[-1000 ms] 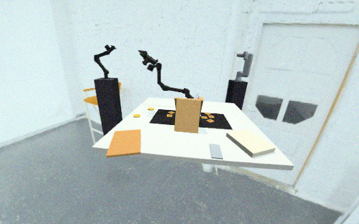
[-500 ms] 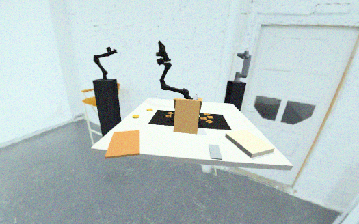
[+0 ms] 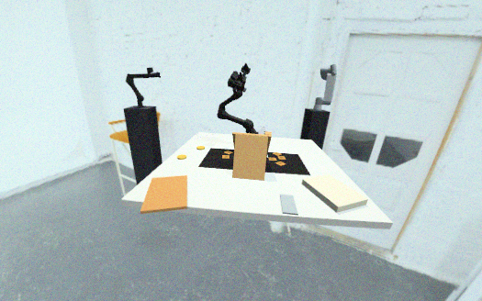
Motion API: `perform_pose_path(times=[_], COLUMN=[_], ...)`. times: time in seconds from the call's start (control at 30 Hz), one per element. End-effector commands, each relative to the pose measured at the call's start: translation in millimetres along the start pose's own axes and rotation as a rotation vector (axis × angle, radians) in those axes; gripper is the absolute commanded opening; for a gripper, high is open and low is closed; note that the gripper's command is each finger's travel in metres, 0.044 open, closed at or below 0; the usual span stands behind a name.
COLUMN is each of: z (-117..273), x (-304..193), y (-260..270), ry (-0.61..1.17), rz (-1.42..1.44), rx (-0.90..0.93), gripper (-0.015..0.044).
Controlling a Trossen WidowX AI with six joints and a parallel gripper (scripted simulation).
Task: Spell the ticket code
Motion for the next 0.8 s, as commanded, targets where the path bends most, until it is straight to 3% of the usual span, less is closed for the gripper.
perform_pose_path(times=[0.0, 0.33, 0.77], z=[5, 59, 200], x=[-42, -125, -164], y=[-45, -172, -301], ry=[0.093, 0.349, 0.722], rz=[0.128, 0.467, 0.902], rx=[-0.153, -0.555, -1.038], gripper=[0.044, 0.044, 0.044])
Point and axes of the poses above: the point midway between the two fingers, 35 mm back from their tips, its own z axis back along the fingers, its own y axis across the jaws, x = y × z, the point moved 3 cm from there along z, back along the fingers, and after that the axes turned 14 degrees about -z, right-handed, at the moved point
